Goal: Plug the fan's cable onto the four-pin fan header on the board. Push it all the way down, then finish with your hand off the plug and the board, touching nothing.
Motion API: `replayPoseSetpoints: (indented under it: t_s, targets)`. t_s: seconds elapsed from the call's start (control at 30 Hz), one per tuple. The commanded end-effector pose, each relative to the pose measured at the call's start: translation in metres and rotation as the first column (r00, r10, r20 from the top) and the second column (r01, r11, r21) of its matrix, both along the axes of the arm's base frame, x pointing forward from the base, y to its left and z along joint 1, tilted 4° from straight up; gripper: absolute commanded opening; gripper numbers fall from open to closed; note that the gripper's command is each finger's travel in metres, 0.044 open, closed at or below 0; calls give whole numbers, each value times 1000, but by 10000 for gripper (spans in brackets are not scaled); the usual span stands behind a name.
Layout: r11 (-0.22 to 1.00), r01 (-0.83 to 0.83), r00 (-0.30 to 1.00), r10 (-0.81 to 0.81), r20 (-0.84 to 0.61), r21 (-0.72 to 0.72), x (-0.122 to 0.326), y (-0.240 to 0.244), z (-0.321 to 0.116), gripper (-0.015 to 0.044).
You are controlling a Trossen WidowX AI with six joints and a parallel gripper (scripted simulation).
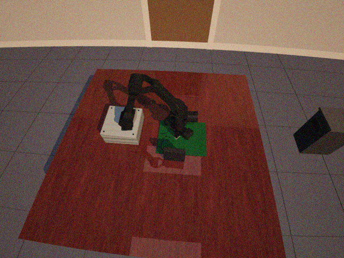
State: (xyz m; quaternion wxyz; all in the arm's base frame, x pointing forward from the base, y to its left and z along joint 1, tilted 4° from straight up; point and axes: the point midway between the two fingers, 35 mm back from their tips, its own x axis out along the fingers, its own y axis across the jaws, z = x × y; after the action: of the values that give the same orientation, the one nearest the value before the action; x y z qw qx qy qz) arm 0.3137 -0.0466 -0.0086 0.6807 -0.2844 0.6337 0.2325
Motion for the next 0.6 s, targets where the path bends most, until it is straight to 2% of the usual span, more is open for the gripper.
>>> replayPoseSetpoints:
  t_s: [0.0,0.13,0.47,0.57]
  targets:
    - [1000,-6,1000,6,-2,2,0,0,-4,0]
    - [1000,-6,1000,6,-2,2,0,0,-6,0]
    - [1000,0,1000,0,0,0,0,0,-2,260]
    - [1000,0,1000,0,0,0,0,0,1,260]
